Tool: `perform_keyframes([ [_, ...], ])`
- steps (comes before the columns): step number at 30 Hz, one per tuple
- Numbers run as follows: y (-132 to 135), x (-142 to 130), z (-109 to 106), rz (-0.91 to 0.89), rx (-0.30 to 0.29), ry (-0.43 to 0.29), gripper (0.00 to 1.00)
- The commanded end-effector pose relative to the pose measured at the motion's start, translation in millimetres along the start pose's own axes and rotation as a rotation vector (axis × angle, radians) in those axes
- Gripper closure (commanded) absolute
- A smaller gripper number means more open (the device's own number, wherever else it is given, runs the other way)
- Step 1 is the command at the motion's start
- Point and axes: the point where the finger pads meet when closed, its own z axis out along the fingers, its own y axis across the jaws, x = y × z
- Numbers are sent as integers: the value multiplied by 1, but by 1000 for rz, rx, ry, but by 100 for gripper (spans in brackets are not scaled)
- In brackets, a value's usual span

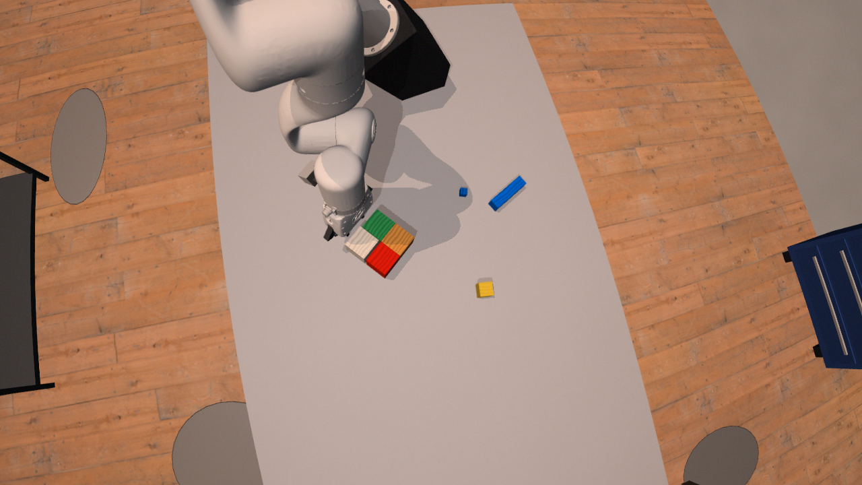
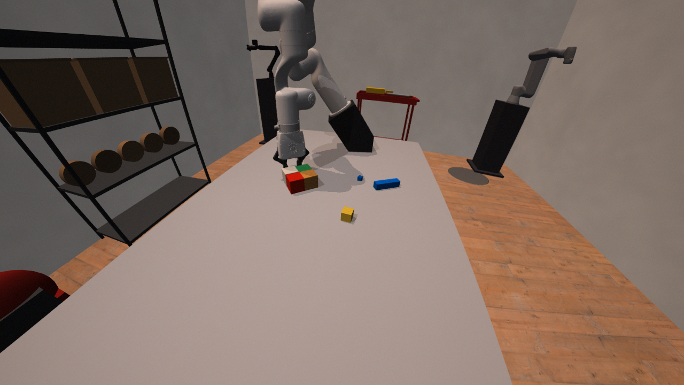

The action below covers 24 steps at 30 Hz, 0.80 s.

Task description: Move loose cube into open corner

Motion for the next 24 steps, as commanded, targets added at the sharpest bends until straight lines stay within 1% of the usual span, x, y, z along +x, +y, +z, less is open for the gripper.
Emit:
perform_keyframes([
  [1,0,-1,0,0,1,-2,51],
  [24,0,-6,0,0,1,-2,51],
])
